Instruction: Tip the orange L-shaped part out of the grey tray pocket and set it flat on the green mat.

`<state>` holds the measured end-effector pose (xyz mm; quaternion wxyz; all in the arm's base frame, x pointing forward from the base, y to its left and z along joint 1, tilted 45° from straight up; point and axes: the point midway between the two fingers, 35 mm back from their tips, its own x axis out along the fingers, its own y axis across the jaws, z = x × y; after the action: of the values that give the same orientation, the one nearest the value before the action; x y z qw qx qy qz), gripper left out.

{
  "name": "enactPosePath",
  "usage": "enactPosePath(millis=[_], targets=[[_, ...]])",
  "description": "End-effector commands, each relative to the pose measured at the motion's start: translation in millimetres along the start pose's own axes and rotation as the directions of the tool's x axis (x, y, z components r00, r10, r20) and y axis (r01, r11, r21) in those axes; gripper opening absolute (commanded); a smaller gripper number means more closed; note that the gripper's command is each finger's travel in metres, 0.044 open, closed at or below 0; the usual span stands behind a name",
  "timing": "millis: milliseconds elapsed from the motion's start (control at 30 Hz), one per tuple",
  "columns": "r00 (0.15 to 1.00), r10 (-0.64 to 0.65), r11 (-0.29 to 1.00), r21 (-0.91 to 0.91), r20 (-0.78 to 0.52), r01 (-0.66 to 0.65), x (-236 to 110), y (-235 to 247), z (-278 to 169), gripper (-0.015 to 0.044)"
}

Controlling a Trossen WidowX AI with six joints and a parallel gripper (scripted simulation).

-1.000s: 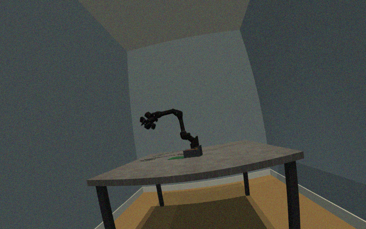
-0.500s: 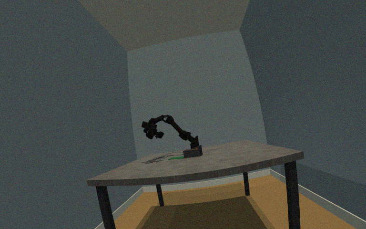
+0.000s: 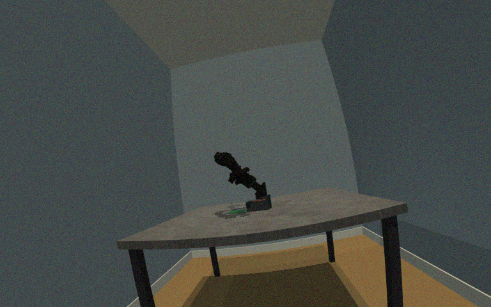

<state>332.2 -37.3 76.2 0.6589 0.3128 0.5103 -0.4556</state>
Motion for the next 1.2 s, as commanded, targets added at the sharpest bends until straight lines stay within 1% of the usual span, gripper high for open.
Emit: enactPosePath(millis=[0, 67, 133, 200, 233, 533, 633, 800, 1167], targets=[[0.977, -0.191, 0.923, -0.322, 0.092, 0.211, 29.3, -2.5, -54.8, 0.018], [0.947, -0.267, 0.821, -0.473, 0.176, 0.319, 41.5, -6.8, -80.2, 0.018], [0.906, -0.317, 0.682, -0.597, 0.28, 0.423, 51.7, -12.7, -103.1, 0.018], [0.873, -0.334, 0.574, -0.659, 0.355, 0.487, 57.3, -17.1, -116.7, 0.018], [0.869, -0.335, 0.559, -0.665, 0.364, 0.495, 58.0, -17.7, -118.4, 0.018], [0.869, -0.335, 0.559, -0.665, 0.364, 0.495, 58.0, -17.7, -118.4, 0.018], [0.869, -0.335, 0.559, -0.666, 0.364, 0.494, 73.0, -21.5, -112.1, 0.018], [0.868, -0.336, 0.559, -0.664, 0.367, 0.497, 120.1, -41.7, -91.6, 0.018], [0.867, -0.336, 0.559, -0.664, 0.367, 0.497, 128.6, -45.1, -87.9, 0.018]])
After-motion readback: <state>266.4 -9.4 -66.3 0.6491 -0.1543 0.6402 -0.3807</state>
